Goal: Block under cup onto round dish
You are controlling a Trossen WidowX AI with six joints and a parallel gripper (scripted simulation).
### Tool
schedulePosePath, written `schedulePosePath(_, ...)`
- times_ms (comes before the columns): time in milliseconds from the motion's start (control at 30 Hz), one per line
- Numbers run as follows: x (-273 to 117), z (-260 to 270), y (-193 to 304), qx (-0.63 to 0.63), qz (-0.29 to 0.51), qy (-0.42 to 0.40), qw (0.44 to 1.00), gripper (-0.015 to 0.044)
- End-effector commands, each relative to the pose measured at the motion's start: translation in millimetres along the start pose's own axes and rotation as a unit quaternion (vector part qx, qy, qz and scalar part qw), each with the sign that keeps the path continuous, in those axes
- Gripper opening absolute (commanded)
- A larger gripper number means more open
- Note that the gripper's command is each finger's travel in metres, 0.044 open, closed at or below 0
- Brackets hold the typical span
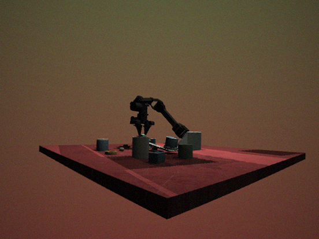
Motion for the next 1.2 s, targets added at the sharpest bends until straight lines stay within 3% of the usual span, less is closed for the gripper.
schedulePosePath(0, 7.8, -0.9, -1.0, -0.001, -0.002, 0.001, 1.0, 0.026)
schedulePosePath(167, 13.4, -1.3, -1.2, -0.001, -0.002, 0.001, 1.0, 0.026)
schedulePosePath(300, 13.4, -1.3, -1.2, -0.001, -0.002, 0.001, 1.0, 0.0155)
schedulePosePath(600, 13.4, -1.3, -1.2, -0.001, -0.002, 0.001, 1.0, 0.0095)
schedulePosePath(733, 4.2, -0.3, -0.9, -0.005, -0.001, -0.004, 1.0, 0.0)
schedulePosePath(1167, -76.6, -4.6, -0.8, -0.039, 0.009, -0.047, 0.998, 0.0)
Point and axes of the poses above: the point midway between the two fingers, 35 mm back from their tips, its own x axis out along the fingers, its own z axis across the jaws, y = z × x, the point moved 1 cm from there along -x, back along the fingers, and after that the axes turned 13 degrees about x, right-handed, at the moved point
